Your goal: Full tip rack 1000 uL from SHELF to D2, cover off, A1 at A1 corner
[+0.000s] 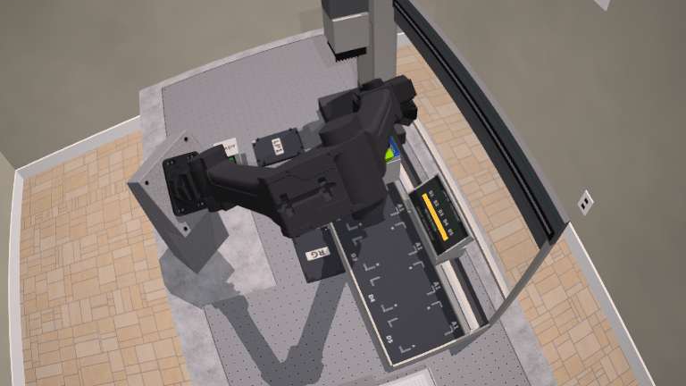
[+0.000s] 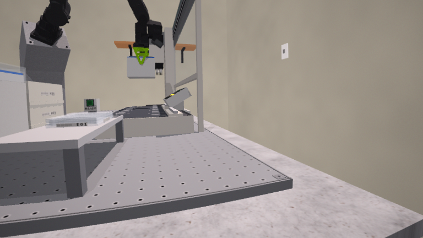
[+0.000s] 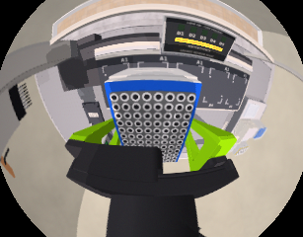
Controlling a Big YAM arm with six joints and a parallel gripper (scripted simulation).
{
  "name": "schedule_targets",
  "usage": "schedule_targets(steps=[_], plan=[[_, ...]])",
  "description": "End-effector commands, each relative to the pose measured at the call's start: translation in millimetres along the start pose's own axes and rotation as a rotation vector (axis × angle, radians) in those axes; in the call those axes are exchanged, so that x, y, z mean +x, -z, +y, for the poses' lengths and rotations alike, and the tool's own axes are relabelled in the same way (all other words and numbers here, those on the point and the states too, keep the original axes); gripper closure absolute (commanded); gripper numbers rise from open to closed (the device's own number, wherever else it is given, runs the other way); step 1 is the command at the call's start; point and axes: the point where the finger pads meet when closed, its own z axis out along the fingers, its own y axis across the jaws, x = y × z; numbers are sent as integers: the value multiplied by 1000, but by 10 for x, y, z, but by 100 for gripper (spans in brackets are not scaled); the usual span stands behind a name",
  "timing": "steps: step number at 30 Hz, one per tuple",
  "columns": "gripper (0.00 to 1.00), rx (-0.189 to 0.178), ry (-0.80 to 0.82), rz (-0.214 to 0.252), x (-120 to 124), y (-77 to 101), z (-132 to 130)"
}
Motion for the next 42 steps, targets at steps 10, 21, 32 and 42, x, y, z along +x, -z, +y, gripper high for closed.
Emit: schedule_targets(steps=[10,21,32,42], plan=[[100,-7,-10,-21,-112,59,9],[100,-3,-17,-20,-181,-11,-6],[100,1,4,3,-13,-225,1],[100,1,4,3,2,-375,-1]])
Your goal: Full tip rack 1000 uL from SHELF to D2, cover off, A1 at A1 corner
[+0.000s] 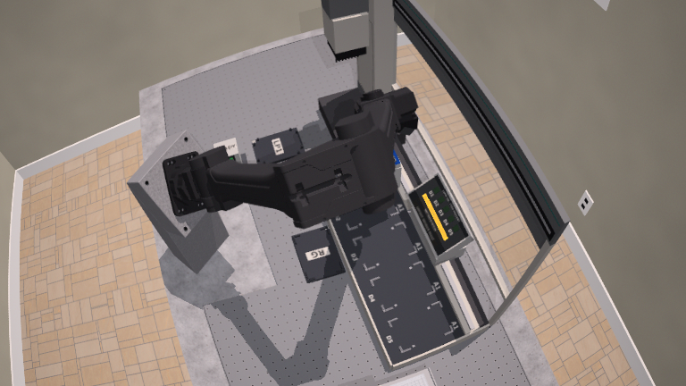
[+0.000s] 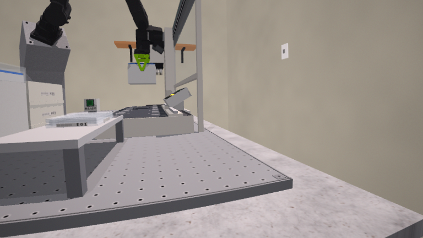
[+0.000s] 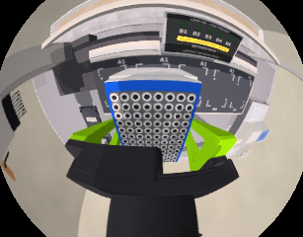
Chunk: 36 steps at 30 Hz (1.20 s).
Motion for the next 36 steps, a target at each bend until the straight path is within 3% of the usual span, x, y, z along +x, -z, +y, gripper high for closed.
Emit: schedule_targets(steps=[1,6,9,11,23,26,36], plan=[[100,2,16,5,39,-87,3],[100,2,16,5,43,-170,4],[100,-5,23,-10,13,-127,49],[100,2,16,5,44,-221,4],[100,2,16,6,60,-421,2],[100,-6,27,-8,33,-381,62],[100,2,13,2,32,-601,-5]])
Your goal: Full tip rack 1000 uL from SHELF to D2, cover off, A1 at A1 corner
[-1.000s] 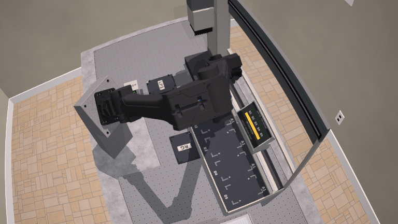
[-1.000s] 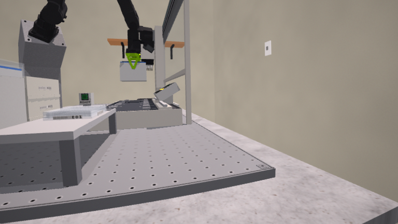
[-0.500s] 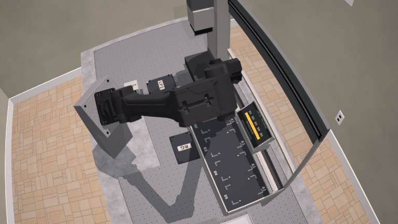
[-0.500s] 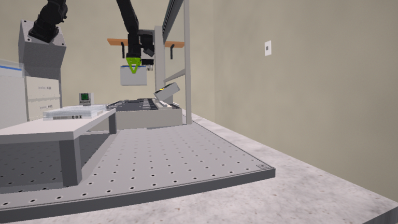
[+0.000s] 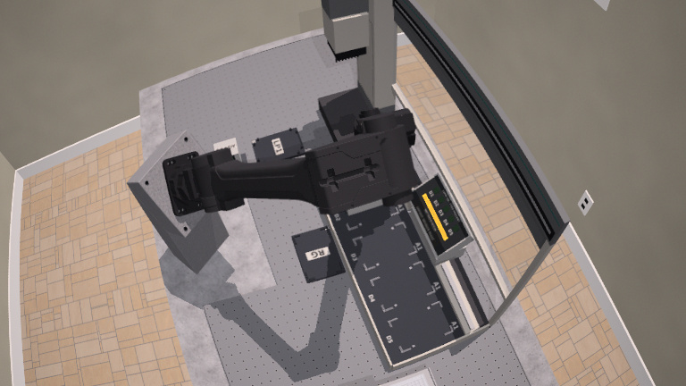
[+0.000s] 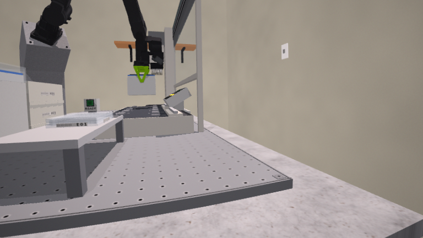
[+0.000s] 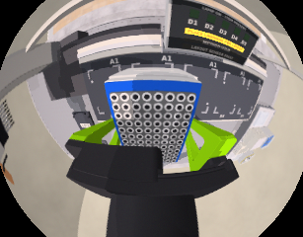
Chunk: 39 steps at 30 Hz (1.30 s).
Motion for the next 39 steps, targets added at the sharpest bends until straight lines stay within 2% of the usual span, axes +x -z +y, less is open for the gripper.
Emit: schedule_targets(steps=[1,6,7,9,21,24,26,35,37,39], plan=[[100,1,9,-2,-11,-75,-1],[100,2,5,-7,-48,-123,-5],[100,-6,16,-21,-89,-84,65],[100,2,2,-11,-82,-171,-10],[100,2,4,-9,-79,-375,-12],[100,-5,15,-19,-103,-345,52],[100,3,4,-8,-77,-426,-12],[100,3,6,-7,-67,-577,-15],[100,-3,7,-15,-78,-499,16],[100,-8,22,-26,-112,-502,85]])
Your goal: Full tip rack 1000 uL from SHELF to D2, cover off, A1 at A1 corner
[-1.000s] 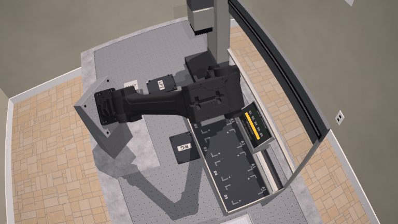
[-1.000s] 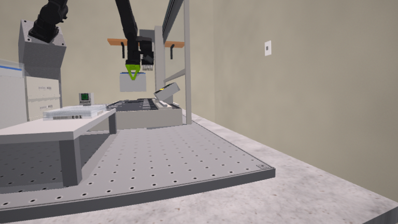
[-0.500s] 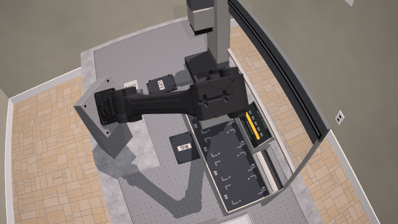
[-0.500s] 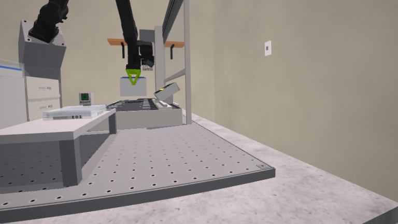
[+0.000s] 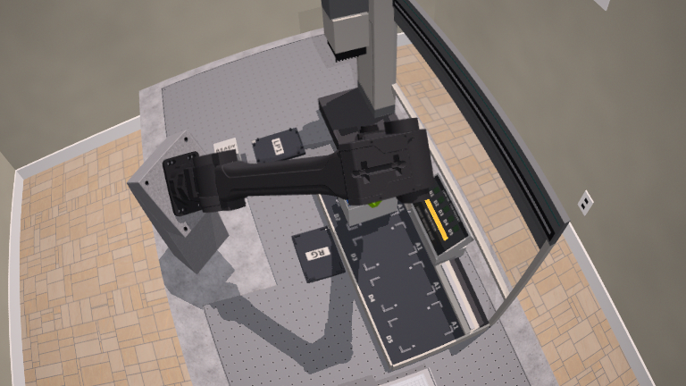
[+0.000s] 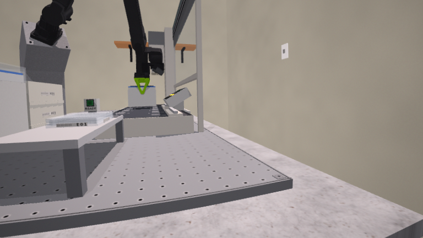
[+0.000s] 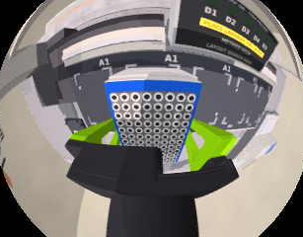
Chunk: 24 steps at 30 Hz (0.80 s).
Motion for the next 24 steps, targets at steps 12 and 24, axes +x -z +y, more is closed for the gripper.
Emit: schedule_targets(steps=[12,24], plan=[[100,-4,-1,-19,-75,44,15],[100,-4,-1,-19,-75,44,17]])
